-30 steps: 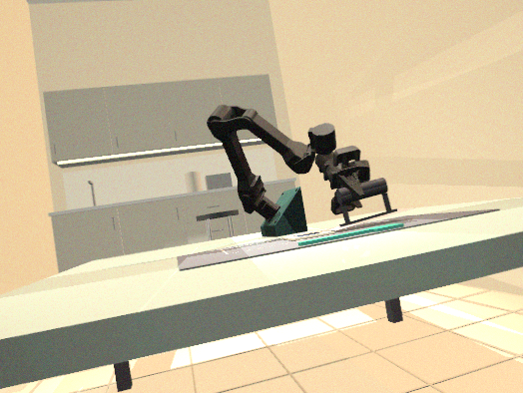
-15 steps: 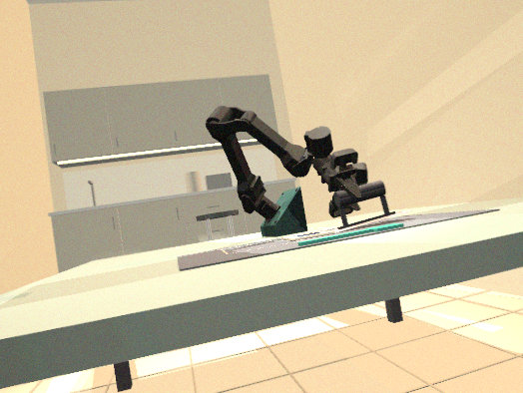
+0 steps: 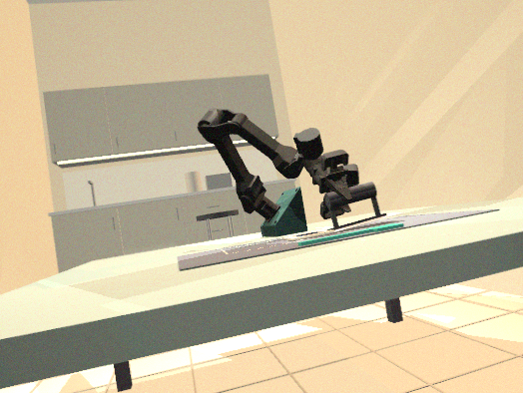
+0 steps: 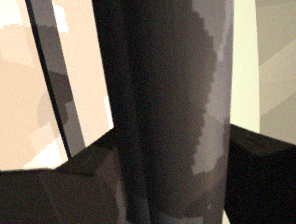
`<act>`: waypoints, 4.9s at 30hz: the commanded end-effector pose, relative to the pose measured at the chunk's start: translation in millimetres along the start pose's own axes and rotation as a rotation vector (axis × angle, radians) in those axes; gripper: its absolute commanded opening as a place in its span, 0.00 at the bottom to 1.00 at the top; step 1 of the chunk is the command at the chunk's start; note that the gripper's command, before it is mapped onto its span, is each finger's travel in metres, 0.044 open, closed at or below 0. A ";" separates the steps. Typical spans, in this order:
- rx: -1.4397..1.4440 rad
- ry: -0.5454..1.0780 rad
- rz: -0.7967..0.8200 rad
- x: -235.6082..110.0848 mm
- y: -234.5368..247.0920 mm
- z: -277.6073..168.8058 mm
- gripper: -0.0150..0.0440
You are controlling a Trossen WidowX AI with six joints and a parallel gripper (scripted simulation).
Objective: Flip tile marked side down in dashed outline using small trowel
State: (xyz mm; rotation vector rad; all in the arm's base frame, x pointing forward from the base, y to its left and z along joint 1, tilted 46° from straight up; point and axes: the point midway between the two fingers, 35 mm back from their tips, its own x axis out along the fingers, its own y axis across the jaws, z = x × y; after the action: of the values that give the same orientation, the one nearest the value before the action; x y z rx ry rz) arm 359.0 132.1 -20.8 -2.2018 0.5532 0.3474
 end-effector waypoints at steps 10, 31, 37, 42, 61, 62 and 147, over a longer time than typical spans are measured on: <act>-0.010 0.017 -0.004 -2.5 -2.7 -14.9 0.25; -0.074 0.071 -0.004 -24.0 -28.2 -21.4 0.25; -0.074 0.071 -0.004 -29.8 -35.1 -29.6 0.25; -0.074 0.071 -0.004 -33.7 -39.8 -37.4 0.25; -0.076 0.071 -0.003 -40.1 -47.3 -74.2 0.25; -0.076 0.071 -0.003 -40.1 -47.2 -76.1 0.25; -0.496 -0.248 0.101 -24.2 -53.6 37.1 0.25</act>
State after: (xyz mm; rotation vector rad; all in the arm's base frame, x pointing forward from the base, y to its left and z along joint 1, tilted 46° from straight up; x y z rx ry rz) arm 359.3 185.8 6.6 -2.5244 0.5302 0.7842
